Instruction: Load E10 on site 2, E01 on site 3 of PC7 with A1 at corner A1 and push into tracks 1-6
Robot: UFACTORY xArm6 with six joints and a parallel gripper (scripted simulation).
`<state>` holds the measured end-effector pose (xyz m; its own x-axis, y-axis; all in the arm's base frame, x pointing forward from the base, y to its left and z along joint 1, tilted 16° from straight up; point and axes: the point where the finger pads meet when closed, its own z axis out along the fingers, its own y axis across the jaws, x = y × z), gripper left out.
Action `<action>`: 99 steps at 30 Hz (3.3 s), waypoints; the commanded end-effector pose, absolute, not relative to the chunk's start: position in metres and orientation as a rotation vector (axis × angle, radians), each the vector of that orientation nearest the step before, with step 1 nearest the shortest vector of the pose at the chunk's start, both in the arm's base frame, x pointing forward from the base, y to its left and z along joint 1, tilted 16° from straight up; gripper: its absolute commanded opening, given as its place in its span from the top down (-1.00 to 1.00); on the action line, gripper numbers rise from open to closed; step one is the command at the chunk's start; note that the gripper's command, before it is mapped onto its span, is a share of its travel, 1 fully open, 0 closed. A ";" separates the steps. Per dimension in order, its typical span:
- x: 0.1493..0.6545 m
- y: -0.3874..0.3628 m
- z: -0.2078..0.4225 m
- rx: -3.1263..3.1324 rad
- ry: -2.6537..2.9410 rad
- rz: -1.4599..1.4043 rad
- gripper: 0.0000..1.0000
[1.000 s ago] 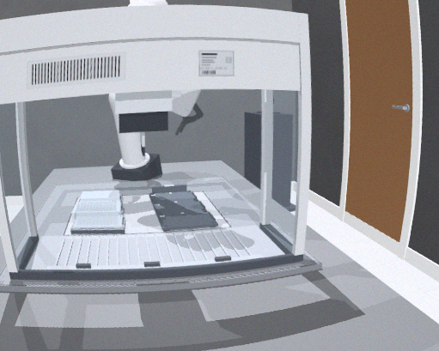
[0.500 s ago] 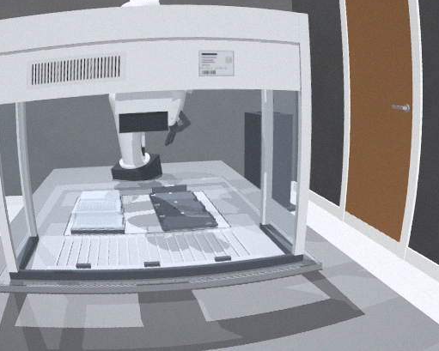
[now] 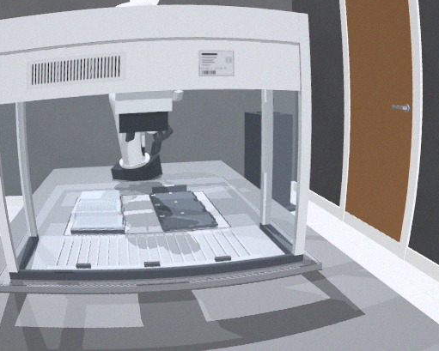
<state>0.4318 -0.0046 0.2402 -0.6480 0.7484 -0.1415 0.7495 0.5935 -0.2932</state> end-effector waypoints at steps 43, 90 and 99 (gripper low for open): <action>0.442 -0.140 0.224 2.118 1.933 0.054 -1.00; 0.449 -0.154 0.187 2.141 1.892 0.073 -1.00; 0.452 -0.157 0.173 2.141 1.892 0.073 -1.00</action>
